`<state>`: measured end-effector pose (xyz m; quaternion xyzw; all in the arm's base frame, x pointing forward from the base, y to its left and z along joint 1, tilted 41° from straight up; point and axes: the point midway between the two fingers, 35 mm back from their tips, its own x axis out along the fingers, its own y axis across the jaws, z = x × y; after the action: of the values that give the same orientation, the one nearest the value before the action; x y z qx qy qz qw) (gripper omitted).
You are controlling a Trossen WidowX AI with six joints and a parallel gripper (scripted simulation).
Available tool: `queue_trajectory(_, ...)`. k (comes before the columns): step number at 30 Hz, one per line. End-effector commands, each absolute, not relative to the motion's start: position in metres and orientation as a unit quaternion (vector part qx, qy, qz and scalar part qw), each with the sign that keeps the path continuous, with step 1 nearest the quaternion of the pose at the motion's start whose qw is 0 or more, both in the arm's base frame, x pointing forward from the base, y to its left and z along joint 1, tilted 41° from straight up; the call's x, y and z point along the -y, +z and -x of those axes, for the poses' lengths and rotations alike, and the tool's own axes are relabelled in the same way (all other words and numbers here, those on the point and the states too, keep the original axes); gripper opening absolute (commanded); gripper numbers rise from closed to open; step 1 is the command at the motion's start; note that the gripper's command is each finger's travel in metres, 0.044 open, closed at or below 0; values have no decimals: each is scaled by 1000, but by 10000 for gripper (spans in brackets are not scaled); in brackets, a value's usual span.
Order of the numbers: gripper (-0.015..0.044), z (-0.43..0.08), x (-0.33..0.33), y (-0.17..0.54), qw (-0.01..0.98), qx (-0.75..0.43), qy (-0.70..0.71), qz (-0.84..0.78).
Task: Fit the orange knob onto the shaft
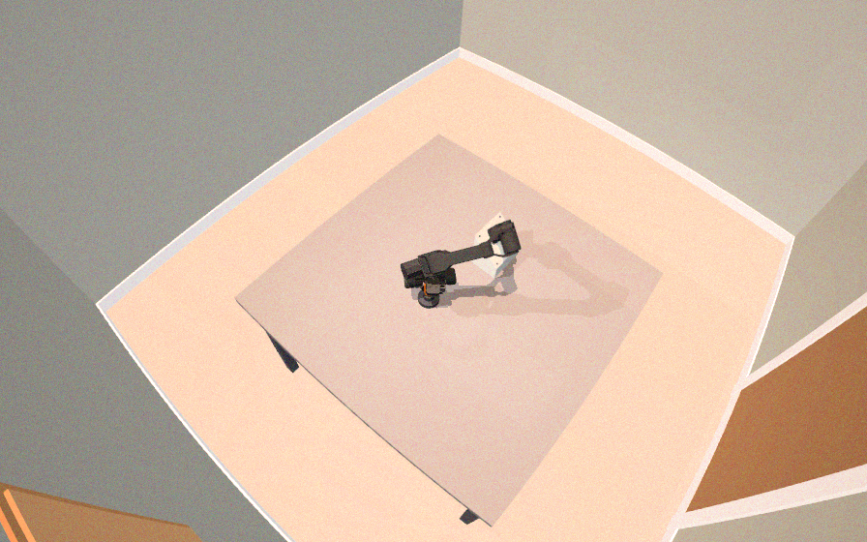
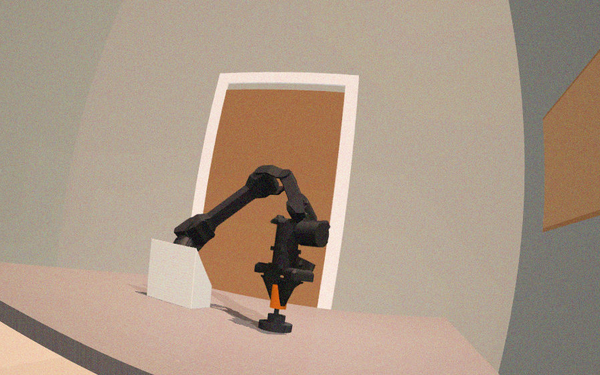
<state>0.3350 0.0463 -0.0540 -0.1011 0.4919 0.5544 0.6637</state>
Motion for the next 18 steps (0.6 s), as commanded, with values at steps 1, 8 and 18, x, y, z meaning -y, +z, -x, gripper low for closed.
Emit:
queue_trajectory(1,0,-336,-47,-54,664,-489,556,103)
queue_trajectory(8,0,-337,-44,-50,664,-486,559,106)
queue_trajectory(18,0,-335,-46,-53,650,-428,604,172)
